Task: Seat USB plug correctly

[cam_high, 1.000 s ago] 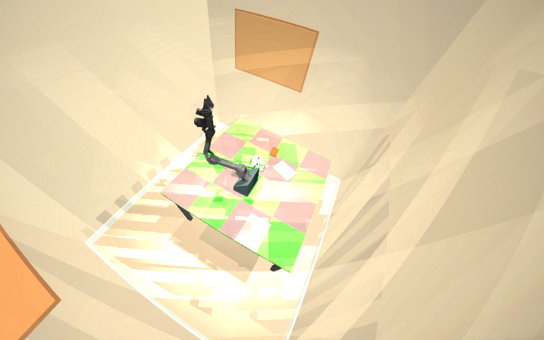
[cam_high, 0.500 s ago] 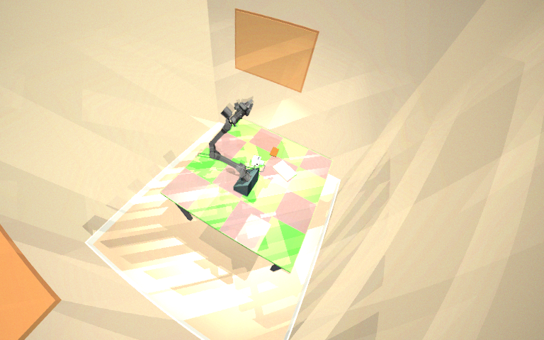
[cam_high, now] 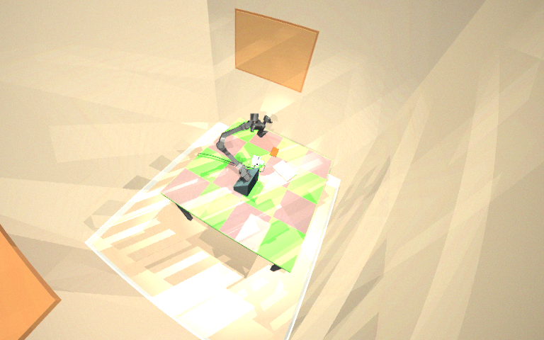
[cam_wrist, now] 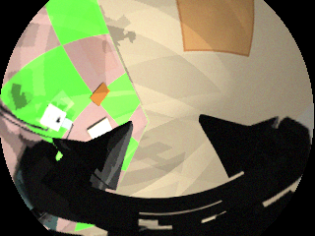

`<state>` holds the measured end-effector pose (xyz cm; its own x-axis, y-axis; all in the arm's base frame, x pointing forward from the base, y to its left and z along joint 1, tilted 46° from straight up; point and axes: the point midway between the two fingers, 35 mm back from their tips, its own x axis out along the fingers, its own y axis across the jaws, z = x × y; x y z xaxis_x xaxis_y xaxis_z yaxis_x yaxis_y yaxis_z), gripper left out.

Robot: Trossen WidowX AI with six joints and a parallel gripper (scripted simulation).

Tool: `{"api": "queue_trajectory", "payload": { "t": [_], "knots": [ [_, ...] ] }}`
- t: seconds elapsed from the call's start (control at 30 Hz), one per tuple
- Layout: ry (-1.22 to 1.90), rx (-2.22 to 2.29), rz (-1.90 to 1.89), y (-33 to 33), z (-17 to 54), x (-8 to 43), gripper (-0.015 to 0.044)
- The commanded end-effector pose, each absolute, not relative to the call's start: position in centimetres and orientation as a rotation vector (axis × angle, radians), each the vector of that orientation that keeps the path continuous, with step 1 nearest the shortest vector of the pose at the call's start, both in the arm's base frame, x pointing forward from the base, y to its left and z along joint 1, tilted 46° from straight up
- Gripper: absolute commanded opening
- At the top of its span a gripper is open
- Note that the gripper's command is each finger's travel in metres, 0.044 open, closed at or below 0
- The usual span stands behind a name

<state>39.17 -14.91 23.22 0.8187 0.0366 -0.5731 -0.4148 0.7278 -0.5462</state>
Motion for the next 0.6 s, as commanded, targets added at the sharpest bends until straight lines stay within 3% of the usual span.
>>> {"api": "queue_trajectory", "payload": {
  "t": [0.0, 0.37, 0.57],
  "knots": [
    [0.62, -0.78, 0.568, -10.0, 17.2, 39.2, 0.044],
    [0.491, -0.786, 1.53, 5.3, 4.3, 32.5, 0.044],
    [0.46, -0.767, 1.609, 6.5, 3.6, 31.5, 0.044]
  ]
}}
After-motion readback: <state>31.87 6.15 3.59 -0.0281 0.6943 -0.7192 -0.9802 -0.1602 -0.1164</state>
